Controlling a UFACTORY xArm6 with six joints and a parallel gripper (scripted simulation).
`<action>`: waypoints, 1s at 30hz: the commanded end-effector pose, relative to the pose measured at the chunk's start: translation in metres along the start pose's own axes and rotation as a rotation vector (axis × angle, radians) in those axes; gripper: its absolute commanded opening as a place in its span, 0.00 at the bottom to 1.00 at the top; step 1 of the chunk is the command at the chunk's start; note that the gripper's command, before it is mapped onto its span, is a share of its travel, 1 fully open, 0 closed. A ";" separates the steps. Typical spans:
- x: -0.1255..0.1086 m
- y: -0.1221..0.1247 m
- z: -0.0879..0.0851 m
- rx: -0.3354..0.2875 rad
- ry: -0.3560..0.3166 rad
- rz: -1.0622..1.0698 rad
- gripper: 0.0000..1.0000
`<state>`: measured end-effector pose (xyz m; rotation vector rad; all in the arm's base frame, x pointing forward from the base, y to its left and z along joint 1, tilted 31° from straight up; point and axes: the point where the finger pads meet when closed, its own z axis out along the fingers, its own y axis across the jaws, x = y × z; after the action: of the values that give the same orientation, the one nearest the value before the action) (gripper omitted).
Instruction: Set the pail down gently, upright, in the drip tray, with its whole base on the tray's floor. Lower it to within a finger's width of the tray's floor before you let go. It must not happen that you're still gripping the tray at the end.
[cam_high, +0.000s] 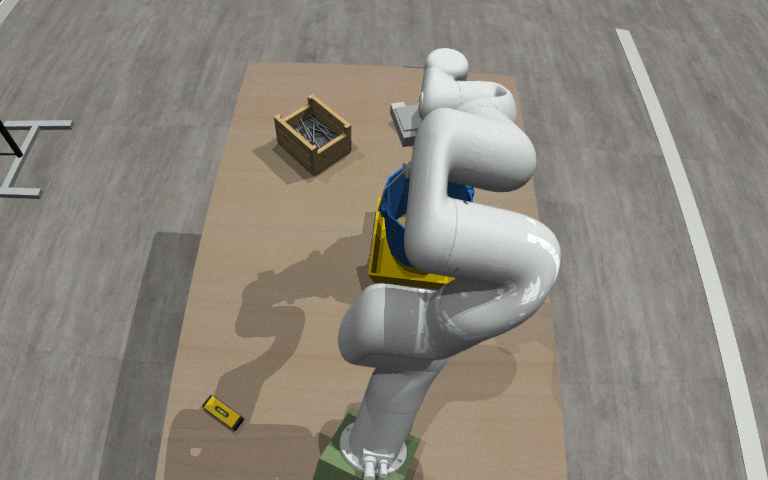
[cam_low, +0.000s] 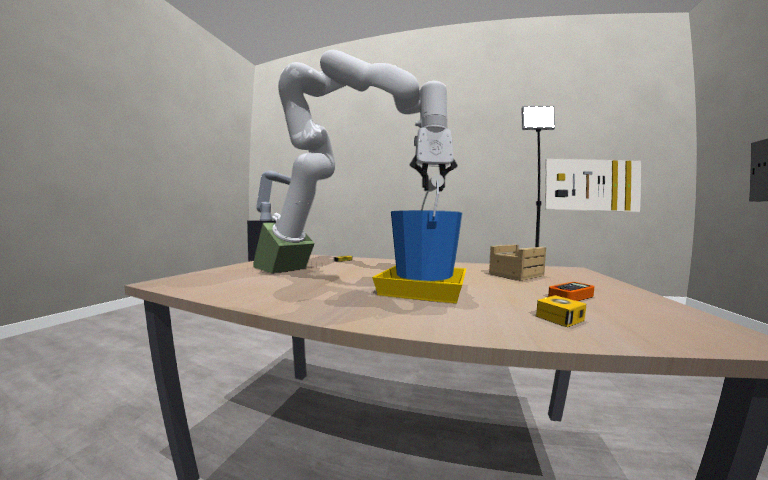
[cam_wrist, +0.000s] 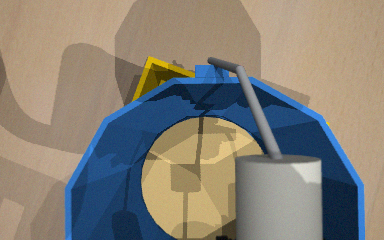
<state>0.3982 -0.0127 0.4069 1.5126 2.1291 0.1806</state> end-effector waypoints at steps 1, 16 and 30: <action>-0.001 0.001 0.005 -0.004 -0.001 0.001 0.00; -0.001 0.001 0.020 -0.004 -0.001 0.001 0.00; -0.001 0.001 0.030 -0.004 -0.001 0.000 0.00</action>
<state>0.4124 -0.0181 0.3819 1.5125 2.1290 0.1808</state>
